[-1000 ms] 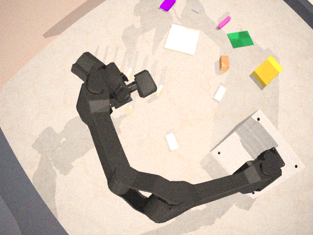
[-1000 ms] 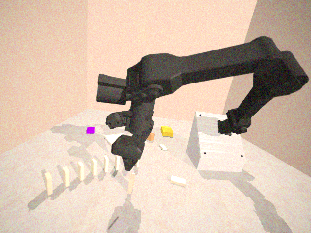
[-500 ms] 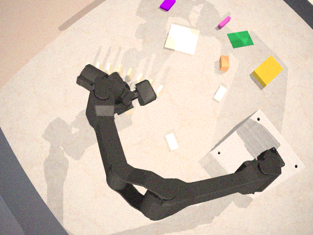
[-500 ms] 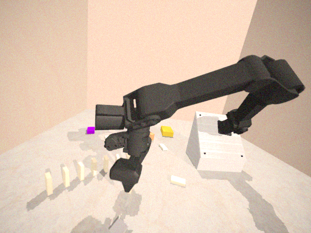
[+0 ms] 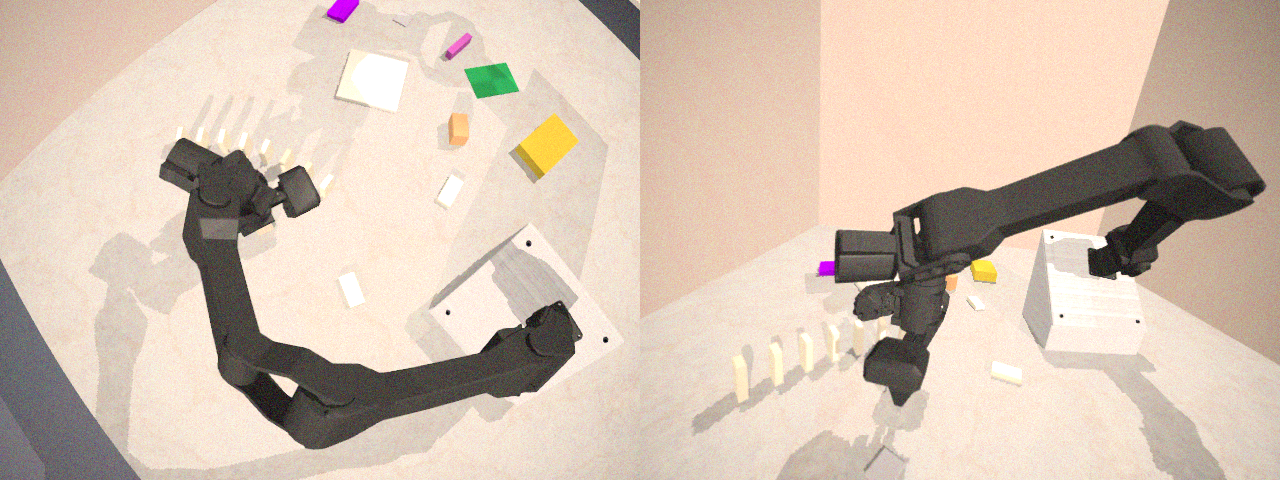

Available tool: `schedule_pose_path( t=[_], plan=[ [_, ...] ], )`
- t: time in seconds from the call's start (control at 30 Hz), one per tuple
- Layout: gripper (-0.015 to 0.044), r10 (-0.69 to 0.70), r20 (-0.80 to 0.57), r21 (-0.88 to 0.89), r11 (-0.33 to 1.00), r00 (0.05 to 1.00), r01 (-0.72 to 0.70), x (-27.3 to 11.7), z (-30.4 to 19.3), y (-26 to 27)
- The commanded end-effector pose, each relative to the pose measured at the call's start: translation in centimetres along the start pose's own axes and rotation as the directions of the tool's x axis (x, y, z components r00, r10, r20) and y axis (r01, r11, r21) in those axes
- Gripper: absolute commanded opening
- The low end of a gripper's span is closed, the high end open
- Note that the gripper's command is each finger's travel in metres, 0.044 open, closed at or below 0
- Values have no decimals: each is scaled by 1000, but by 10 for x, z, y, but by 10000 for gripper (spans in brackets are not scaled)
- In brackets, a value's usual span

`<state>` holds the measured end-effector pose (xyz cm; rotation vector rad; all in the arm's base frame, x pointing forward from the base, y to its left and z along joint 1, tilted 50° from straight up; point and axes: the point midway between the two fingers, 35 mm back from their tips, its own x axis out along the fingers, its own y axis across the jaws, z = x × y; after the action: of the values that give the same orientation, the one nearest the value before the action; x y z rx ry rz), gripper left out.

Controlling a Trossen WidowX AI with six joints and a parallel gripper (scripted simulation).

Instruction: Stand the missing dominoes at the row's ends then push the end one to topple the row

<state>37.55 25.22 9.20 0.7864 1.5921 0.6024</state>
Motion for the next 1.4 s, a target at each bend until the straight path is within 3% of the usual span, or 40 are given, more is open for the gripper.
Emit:
schedule_pose_path(
  t=[0.0,0.37,0.7,0.9,1.0,1.23,1.37],
  plan=[
    [387,-8,-3,16,1000,1000,8,4,0,-5],
    [107,-8,-3,16,1000,1000,8,4,0,-5],
    [107,-9,-3,16,1000,1000,9,1,1,-5],
    [107,-15,-2,8,1000,1000,15,-97,6,-3],
    [107,-9,-3,7,1000,1000,9,-128,1,-2],
    [107,-9,-2,-2,1000,1000,9,-130,1,-5],
    [107,-20,0,-189,982,1000,19,-132,1,-58]
  ],
)
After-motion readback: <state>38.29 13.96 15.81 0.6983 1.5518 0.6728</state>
